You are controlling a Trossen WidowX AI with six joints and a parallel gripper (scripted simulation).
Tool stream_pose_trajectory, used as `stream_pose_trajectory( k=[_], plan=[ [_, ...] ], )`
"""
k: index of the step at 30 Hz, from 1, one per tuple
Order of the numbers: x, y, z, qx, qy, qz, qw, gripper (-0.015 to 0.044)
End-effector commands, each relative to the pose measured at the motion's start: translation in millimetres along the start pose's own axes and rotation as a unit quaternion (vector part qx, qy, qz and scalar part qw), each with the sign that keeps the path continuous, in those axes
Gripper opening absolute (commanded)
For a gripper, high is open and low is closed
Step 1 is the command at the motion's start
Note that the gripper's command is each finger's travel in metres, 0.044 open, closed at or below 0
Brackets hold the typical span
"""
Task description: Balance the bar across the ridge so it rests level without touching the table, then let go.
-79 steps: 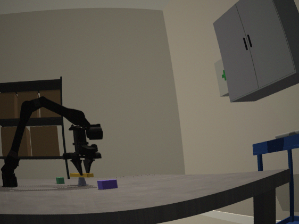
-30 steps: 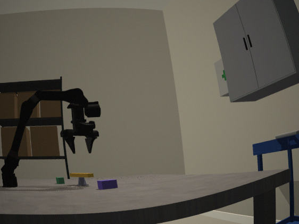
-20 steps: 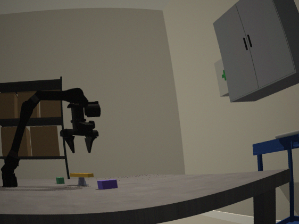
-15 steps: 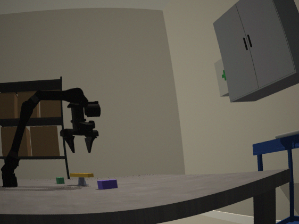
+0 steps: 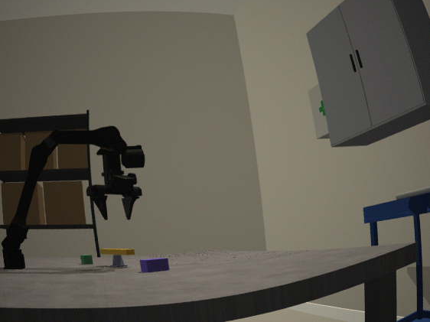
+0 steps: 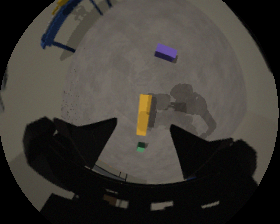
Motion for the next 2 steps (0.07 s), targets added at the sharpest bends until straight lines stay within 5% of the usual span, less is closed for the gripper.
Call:
stream_pose_trajectory(
  k=[1, 2],
  plan=[
    [0.0, -0.4, 0.0, 0.001, 0.0, 0.001, 1.0, 0.044],
    [0.0, -0.4, 0.0, 0.001, 0.0, 0.001, 1.0, 0.044]
  ],
)
Point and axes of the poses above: the point midway between the two fingers, 35 mm back from their tips, its own y axis back along the fingers, its own z axis across the jaws, x = y × z, the point moved 3 cm from there along y, back along the fingers, and after that the axes turned 13 degrees about y, right-handed, at the moved point
